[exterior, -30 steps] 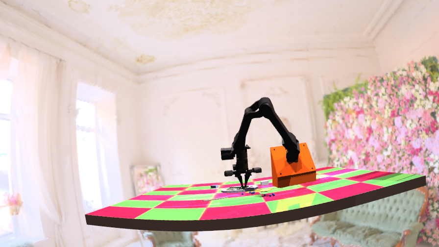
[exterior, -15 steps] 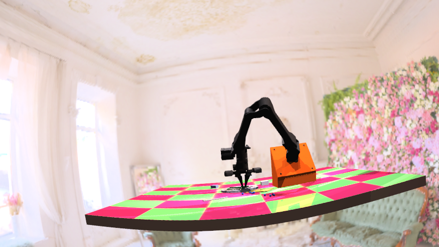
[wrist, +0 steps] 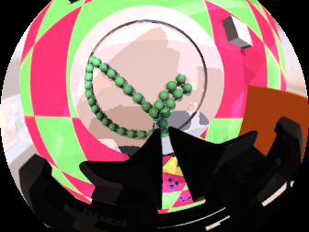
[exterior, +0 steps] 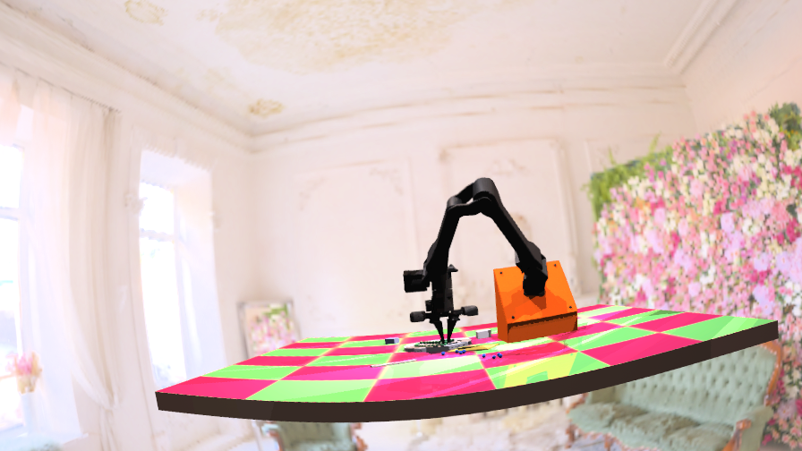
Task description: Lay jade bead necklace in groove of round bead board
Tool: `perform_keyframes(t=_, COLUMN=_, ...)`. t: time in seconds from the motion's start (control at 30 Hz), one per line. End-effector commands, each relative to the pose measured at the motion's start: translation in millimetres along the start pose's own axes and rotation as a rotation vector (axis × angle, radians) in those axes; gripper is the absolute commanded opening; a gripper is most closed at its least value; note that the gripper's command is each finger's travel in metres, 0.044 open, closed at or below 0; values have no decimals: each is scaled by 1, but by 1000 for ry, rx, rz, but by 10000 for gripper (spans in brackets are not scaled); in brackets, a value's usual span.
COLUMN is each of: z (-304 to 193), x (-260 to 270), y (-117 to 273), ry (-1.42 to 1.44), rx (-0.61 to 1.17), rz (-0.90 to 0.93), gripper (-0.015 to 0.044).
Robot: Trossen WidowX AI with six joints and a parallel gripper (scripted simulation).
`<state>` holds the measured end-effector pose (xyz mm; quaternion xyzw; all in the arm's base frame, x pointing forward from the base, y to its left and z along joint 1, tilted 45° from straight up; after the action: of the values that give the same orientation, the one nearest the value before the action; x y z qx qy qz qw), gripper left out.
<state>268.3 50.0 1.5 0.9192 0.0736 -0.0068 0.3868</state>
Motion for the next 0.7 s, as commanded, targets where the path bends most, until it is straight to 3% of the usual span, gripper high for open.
perform_keyframes(t=0.0, z=0, x=0, y=0, ry=0, rx=0, rz=0, gripper=105)
perform_keyframes(t=0.43, z=-1, x=-1, y=9, ry=-1, rx=5, rz=-6, gripper=440)
perform_keyframes(t=0.67, z=1, x=-2, y=13, ry=-2, rx=7, rz=-9, gripper=440)
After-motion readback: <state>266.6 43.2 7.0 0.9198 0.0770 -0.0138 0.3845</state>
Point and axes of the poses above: the point midway between the two fingers, 35 mm back from their tips, its own y axis back along the fingers, its own x axis across the jaws, z = x × y, the point moved 10 cm from there along y, back along the fingers, and after that the axes turned 12 degrees about -y, right-handed, at the moved point
